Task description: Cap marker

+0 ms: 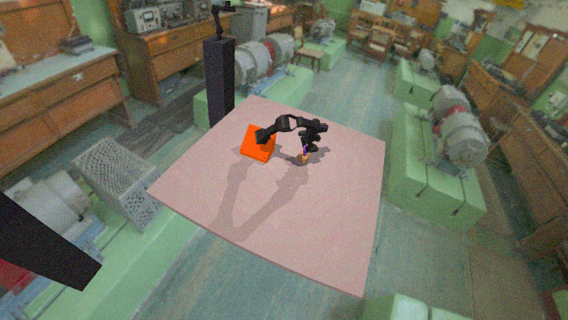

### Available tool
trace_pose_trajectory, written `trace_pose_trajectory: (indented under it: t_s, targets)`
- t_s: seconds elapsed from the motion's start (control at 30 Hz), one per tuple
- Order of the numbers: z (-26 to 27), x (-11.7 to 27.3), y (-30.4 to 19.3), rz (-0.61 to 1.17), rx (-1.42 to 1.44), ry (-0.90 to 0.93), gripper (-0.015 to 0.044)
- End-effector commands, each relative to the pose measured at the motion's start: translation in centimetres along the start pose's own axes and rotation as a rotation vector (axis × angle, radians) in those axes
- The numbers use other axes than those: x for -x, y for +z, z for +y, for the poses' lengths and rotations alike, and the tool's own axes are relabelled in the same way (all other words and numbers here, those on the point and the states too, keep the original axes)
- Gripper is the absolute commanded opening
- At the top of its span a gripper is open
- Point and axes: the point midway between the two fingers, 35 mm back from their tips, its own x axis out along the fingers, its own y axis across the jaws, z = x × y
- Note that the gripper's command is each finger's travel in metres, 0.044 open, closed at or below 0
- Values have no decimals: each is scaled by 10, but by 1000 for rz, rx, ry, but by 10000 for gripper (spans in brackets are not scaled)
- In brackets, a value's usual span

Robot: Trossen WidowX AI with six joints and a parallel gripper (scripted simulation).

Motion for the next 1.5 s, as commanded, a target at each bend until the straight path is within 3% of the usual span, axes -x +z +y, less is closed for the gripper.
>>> trace_pose_trajectory:
  t_s: [0.0, 0.2, 0.27, 0.4, 0.53, 0.6, 0.87, 1.1, 1.47]
  targets:
    - [0, 0, 0, 0, 0, 0, 289]
    - [0, 0, 0, 0, 0, 0, 440]
    - [0, 9, 1, -1, 0, 1, 440]
    - [0, 65, 2, -2, 1, 3, 440]
    - [1, 75, 0, -1, 1, 3, 440]
    - [1, 74, 0, -1, -62, 2, 387]
    - [1, 65, -3, 0, -758, -2, 177]
    - [1, 65, -3, 0, -774, -2, 0]
    - [1, 62, -3, 0, -774, -2, 0]
